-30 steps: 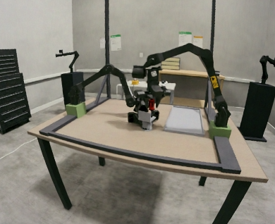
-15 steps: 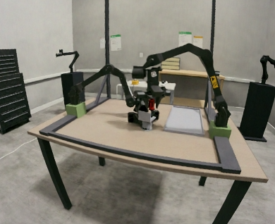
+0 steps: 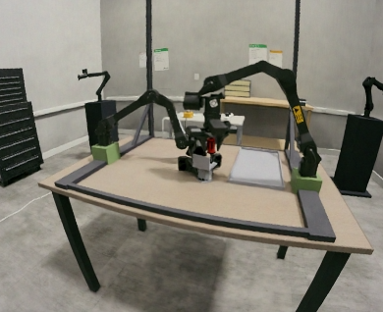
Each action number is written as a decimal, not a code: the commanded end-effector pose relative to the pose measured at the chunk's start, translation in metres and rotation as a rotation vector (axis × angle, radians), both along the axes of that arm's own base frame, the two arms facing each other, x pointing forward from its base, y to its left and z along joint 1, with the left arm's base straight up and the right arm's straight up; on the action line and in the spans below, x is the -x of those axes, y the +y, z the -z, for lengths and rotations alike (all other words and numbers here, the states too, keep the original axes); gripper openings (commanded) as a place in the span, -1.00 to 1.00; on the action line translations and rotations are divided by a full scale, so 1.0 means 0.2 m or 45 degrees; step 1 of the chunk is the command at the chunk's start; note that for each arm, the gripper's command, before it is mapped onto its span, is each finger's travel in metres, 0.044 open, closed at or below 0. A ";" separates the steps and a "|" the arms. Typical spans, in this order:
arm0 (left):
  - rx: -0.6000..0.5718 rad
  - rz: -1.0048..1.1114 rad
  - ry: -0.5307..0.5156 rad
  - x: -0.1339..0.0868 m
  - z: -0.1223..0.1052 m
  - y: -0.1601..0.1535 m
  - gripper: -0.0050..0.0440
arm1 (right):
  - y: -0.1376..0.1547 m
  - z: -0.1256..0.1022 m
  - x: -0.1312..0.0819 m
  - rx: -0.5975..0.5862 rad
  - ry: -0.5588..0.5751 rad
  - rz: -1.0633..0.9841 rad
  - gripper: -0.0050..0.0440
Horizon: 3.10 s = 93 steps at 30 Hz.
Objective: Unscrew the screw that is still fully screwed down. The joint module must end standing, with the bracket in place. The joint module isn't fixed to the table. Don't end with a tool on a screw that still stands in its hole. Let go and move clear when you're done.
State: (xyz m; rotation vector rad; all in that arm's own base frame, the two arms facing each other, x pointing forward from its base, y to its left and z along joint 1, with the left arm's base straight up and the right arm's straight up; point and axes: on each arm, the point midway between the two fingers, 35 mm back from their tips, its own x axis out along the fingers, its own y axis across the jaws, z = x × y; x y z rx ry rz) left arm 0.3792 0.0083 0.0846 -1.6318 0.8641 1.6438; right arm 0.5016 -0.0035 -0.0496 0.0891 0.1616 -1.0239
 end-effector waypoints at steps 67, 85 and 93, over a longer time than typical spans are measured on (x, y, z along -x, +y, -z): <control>-0.038 2.711 -0.037 -0.04 -0.07 0.01 0.22 | 0.00 -0.07 -0.03 -0.012 -0.047 0.004 0.20; -0.034 3.664 -0.019 -0.04 -0.05 0.01 0.22 | 0.00 -0.07 -0.03 -0.012 -0.047 0.004 0.20; -0.038 4.062 -0.007 -0.04 -0.05 0.01 0.22 | 0.00 -0.07 -0.03 -0.012 -0.047 0.004 0.20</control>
